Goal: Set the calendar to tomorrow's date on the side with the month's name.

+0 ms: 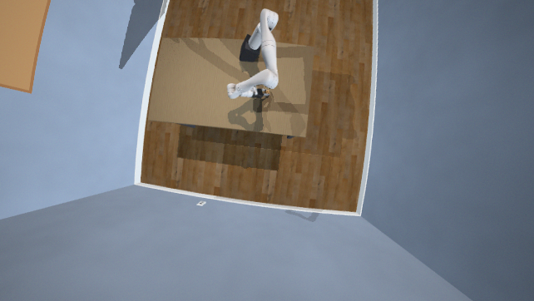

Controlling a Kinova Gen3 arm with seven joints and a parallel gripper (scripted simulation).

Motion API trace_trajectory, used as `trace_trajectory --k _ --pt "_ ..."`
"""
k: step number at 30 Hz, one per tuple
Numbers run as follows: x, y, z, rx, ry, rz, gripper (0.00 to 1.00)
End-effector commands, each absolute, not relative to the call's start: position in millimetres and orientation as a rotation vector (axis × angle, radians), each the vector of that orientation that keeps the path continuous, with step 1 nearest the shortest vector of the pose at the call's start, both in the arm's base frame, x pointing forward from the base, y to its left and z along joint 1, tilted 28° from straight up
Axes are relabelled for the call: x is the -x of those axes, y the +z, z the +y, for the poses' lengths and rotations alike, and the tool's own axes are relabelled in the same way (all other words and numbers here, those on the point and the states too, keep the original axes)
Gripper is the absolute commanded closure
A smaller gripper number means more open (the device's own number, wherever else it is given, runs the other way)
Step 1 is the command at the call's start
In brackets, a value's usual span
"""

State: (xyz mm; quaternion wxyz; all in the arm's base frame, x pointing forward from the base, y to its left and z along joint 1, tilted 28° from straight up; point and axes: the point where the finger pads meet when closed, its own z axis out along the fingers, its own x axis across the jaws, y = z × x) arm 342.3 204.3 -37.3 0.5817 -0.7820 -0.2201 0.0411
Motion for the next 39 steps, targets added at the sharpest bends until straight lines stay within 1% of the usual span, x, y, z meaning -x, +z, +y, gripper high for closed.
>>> trace_trajectory --k 1,39 --pt "-342.8 -37.4 204.3 1.827 0.095 -0.514 0.40" --pt "-342.7 -40.3 205.8 1.827 0.095 -0.514 0.40"
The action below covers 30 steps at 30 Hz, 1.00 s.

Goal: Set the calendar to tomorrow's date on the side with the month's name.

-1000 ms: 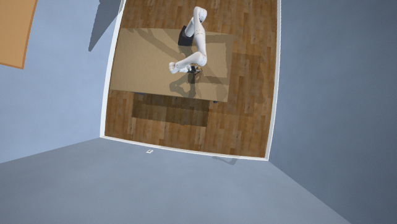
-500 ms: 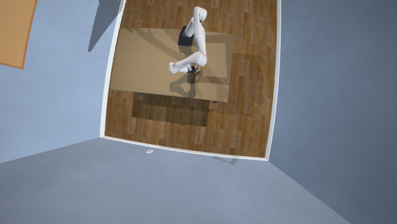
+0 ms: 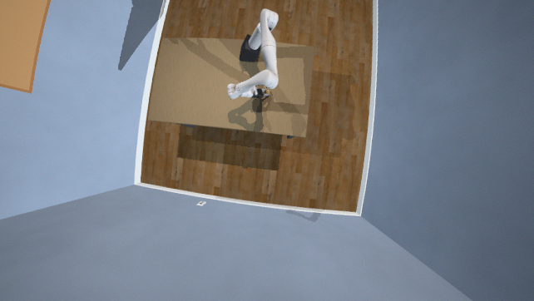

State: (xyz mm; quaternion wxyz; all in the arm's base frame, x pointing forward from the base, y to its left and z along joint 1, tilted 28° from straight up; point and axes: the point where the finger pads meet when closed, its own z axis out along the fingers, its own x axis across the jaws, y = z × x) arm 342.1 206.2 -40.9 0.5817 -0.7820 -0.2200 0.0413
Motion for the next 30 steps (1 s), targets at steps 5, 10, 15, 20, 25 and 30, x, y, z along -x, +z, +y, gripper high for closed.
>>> trace_trajectory --k 5,10,15,20,25,30 --pt "-342.7 -40.3 205.8 1.827 0.095 -0.514 0.40" --pt "-342.7 -40.3 205.8 1.827 0.095 -0.514 0.40" --pt "-342.7 -40.3 205.8 1.827 0.095 -0.514 0.40" --pt "-342.7 -40.3 205.8 1.827 0.095 -0.514 0.40" --pt "-342.7 -40.3 205.8 1.827 0.095 -0.514 0.40" --pt "-342.7 -40.3 205.8 1.827 0.095 -0.514 0.34"
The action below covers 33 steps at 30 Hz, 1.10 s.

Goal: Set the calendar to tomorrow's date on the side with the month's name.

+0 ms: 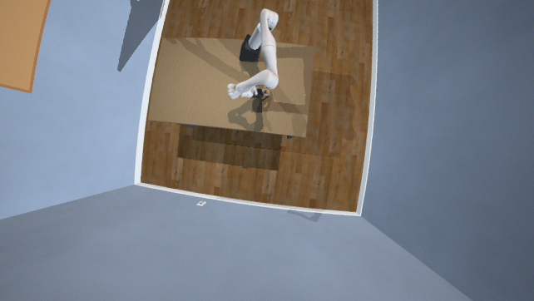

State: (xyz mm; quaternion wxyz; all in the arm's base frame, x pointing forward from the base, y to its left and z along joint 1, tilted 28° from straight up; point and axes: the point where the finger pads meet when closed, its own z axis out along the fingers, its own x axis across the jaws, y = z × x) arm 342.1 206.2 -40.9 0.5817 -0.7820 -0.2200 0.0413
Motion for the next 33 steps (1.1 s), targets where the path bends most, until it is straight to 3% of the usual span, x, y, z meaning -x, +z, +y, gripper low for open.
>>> trace_trajectory --k 1,5,6,8,9,11,12,16,17,33 --pt "-342.7 -40.3 205.8 1.827 0.095 -0.514 0.34" --pt "-342.7 -40.3 205.8 1.827 0.095 -0.514 0.28" --pt "-342.7 -40.3 205.8 1.827 0.095 -0.514 0.22" --pt "-342.7 -40.3 205.8 1.827 0.095 -0.514 0.22" --pt "-342.7 -40.3 205.8 1.827 0.095 -0.514 0.16" --pt "-342.7 -40.3 205.8 1.827 0.095 -0.514 0.16" --pt "-342.7 -40.3 205.8 1.827 0.095 -0.514 0.10" --pt "-342.7 -40.3 205.8 1.827 0.095 -0.514 0.10" --pt "-342.7 -40.3 205.8 1.827 0.095 -0.514 0.00" --pt "-342.7 -40.3 205.8 1.827 0.095 -0.514 0.00"
